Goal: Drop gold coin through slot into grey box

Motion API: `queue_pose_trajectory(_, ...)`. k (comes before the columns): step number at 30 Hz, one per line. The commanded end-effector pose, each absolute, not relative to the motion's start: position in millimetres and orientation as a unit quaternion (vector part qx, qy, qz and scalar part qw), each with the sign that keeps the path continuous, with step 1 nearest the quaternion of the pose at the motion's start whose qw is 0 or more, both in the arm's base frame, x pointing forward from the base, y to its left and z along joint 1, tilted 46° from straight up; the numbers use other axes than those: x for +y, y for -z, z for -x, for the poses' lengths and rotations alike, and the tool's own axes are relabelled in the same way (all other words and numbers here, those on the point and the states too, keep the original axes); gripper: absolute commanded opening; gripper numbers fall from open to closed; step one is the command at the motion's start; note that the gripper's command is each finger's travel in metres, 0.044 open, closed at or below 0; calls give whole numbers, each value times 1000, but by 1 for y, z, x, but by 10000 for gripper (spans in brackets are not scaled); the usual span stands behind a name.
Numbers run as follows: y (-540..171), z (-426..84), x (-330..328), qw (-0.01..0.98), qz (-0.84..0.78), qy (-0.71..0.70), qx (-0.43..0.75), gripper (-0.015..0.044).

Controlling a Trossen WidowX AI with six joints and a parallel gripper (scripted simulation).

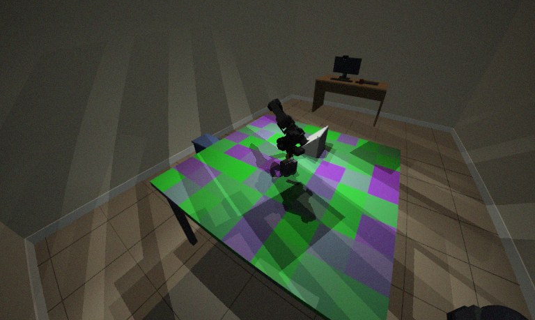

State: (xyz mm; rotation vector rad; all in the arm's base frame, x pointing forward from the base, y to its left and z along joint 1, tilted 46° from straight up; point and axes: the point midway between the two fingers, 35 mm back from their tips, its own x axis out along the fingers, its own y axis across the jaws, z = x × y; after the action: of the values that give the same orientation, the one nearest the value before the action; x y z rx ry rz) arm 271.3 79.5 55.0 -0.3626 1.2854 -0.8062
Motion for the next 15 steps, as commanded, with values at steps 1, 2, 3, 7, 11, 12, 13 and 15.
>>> queue_pose_trajectory(1,-55,-272,80,711,163,363,579,0)
queue_pose_trajectory(2,-55,-272,80,711,163,363,579,0)
queue_pose_trajectory(3,-55,-272,80,711,163,363,579,0)
queue_pose_trajectory(7,-53,-272,78,711,163,364,579,0)
queue_pose_trajectory(11,-52,-271,77,711,164,362,580,0)
queue_pose_trajectory(12,-51,-271,77,711,164,362,580,0)
queue_pose_trajectory(13,-51,-271,76,711,165,362,580,0)
queue_pose_trajectory(15,-51,-271,76,711,165,362,580,0)
